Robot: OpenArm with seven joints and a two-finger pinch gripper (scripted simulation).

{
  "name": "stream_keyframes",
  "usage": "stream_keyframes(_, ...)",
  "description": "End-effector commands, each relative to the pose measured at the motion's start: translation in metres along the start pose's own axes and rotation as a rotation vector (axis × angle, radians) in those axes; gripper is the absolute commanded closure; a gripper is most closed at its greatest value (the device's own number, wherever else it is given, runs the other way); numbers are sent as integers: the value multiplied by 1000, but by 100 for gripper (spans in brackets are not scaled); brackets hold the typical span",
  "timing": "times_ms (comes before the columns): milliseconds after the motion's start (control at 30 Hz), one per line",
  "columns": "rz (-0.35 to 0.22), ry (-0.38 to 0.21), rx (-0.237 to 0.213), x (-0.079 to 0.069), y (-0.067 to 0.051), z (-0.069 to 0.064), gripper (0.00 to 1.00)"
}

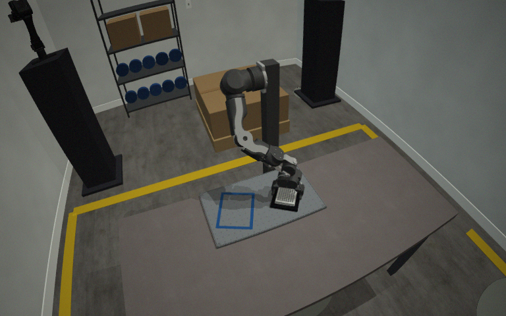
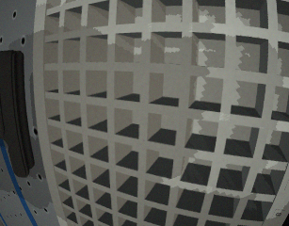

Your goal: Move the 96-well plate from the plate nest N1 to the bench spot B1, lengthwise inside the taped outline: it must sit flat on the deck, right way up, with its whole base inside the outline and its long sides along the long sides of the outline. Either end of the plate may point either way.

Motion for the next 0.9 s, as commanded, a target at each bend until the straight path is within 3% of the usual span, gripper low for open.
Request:
stream_keyframes(0,-1,1,2,1,0,0,23)
stream_keyframes(600,2,-8,5,-3,-3,0,23)
stream_keyframes(867,0,1,4,-1,-2,0,50)
Point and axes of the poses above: the point where the finger pads meet when closed, its own z axis out along the fingers, its own x axis across the jaws, y = z × x, the point moved 6 cm from there along -z, back along the fingers, and after that the axes turned 5 degrees about z, right-handed, at the moved point
